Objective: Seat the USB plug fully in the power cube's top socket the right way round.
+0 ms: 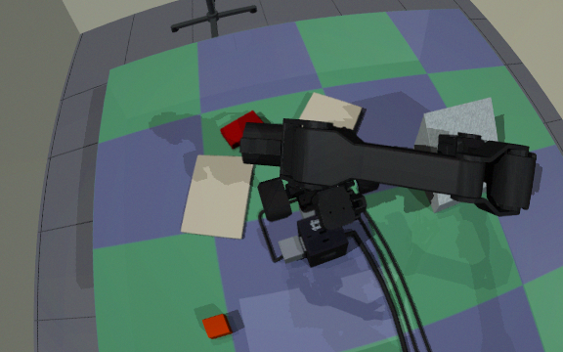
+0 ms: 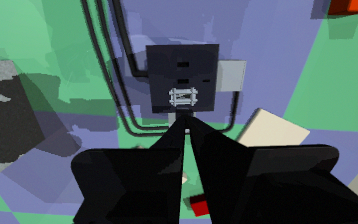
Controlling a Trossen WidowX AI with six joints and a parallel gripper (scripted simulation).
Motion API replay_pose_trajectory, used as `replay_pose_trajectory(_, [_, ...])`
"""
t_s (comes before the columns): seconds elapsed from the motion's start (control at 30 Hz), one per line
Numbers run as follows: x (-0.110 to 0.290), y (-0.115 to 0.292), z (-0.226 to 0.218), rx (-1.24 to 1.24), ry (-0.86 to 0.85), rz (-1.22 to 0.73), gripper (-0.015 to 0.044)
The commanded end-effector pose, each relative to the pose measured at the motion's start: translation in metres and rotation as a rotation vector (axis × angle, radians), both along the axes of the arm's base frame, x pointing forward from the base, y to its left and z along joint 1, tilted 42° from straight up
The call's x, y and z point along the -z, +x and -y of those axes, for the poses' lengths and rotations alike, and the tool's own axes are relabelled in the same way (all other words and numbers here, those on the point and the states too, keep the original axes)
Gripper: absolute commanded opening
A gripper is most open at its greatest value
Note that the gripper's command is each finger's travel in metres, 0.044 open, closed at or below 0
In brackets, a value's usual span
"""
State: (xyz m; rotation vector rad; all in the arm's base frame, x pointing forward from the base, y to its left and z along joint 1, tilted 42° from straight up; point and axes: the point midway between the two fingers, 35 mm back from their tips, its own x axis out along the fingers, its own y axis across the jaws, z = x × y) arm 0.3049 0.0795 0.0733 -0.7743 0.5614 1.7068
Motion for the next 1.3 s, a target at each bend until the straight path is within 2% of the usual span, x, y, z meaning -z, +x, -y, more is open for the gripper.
replay_pose_trajectory(0.0, [0.0005,0.0002,-0.0009,-0.003,0.005,0.003,0.0000])
replay_pose_trajectory(1.27, [0.0023,-0.0004,-0.0057,-0.018,0.025,0.010,0.0000])
